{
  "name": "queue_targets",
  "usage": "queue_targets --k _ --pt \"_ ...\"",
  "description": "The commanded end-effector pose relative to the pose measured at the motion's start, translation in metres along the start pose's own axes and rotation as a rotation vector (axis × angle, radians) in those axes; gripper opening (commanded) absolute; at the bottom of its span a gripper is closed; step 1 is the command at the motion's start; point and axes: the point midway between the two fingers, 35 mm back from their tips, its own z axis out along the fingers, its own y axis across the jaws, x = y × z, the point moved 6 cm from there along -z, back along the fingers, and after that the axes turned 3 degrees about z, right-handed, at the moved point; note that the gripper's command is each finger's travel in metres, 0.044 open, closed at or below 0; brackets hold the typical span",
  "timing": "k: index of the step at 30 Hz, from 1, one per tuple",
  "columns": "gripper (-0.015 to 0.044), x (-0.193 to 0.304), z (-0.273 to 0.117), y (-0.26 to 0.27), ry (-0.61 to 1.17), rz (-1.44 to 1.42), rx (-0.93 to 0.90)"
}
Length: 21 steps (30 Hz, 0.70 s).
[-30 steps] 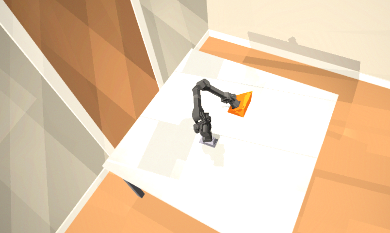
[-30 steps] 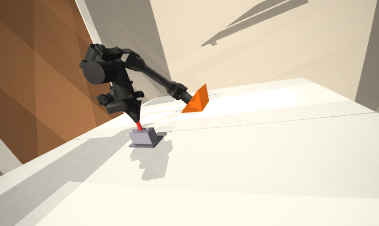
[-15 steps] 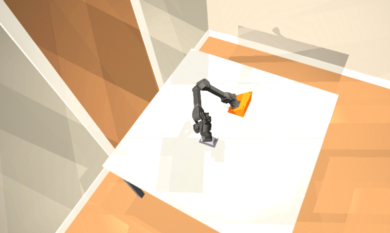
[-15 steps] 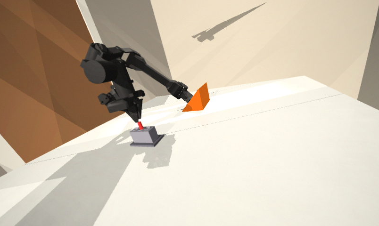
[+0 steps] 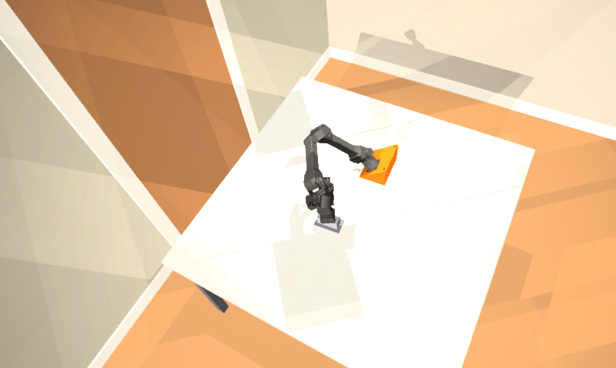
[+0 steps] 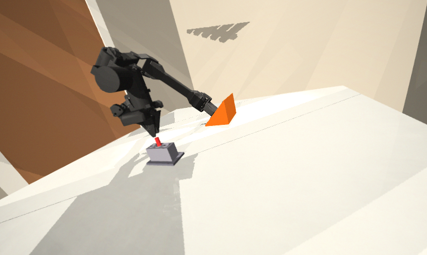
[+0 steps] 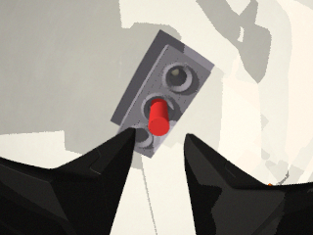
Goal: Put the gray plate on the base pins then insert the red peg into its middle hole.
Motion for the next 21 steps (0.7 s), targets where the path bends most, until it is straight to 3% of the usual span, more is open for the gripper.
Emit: queue_targets --k 1,21 --pt "0.015 0.0 -0.004 0.0 -0.003 0.003 -0.002" --pt "0.015 0.002 -0.015 -0.003 -0.002 0.002 -0.002"
